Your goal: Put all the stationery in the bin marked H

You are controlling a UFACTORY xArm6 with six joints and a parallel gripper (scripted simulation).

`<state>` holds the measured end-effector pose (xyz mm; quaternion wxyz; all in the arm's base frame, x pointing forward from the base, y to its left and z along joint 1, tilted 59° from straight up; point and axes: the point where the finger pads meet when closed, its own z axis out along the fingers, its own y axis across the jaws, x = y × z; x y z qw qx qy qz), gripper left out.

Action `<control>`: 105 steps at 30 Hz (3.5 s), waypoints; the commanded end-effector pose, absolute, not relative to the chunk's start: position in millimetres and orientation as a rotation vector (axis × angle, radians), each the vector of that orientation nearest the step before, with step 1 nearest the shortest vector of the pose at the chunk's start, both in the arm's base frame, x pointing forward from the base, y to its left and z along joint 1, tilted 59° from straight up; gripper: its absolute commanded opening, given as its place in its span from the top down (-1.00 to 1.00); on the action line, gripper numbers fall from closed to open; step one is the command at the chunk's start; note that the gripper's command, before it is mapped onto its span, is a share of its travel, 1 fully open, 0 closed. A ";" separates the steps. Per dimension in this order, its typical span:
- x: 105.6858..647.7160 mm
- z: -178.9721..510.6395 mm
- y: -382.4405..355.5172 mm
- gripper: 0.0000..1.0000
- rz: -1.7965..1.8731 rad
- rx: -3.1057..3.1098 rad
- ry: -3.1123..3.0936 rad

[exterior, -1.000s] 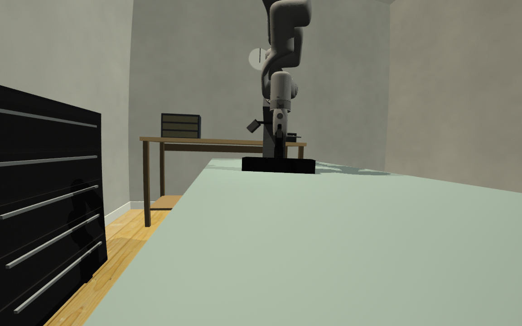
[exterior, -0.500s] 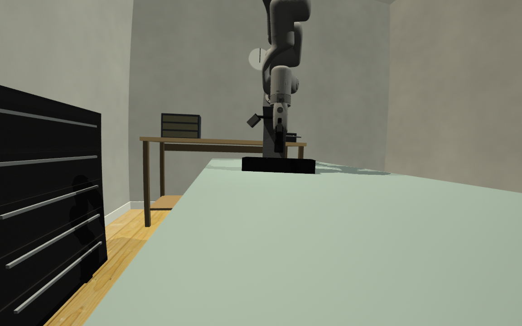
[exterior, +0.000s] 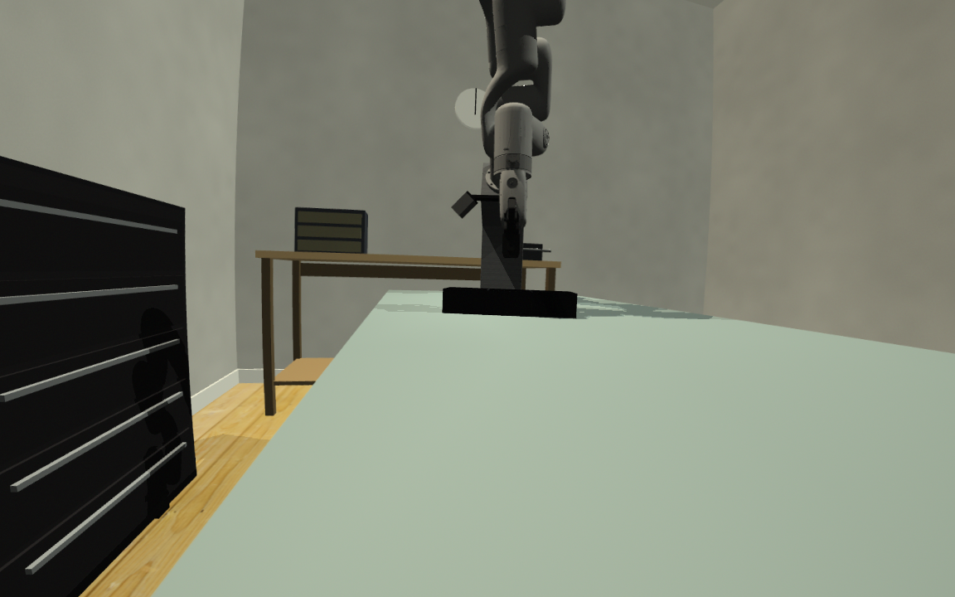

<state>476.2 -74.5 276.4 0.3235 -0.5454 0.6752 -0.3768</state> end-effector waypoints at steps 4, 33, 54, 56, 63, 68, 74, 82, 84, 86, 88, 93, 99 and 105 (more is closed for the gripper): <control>450.4 292.8 -69.3 -1.00 -0.997 -1.431 1.784; 394.0 327.6 -58.0 -1.00 -0.998 -1.431 1.783; 394.0 327.6 -58.0 -1.00 -0.998 -1.431 1.783; 394.0 327.6 -58.0 -1.00 -0.998 -1.431 1.783; 394.0 327.6 -58.0 -1.00 -0.998 -1.431 1.783; 394.0 327.6 -58.0 -1.00 -0.997 -1.431 1.783; 394.0 327.6 -58.0 -1.00 -0.997 -1.431 1.783; 394.0 327.6 -58.0 -1.00 -0.997 -1.431 1.783; 394.0 327.6 -58.0 -1.00 -0.997 -1.431 1.783; 394.0 327.6 -58.0 -1.00 -0.997 -1.431 1.783; 394.0 327.6 -58.0 -1.00 -0.997 -1.431 1.783; 394.0 327.6 -58.0 -1.00 -0.997 -1.431 1.783; 394.0 327.6 -58.0 -1.00 -0.997 -1.431 1.783; 394.0 327.6 -58.0 -1.00 -0.997 -1.431 1.783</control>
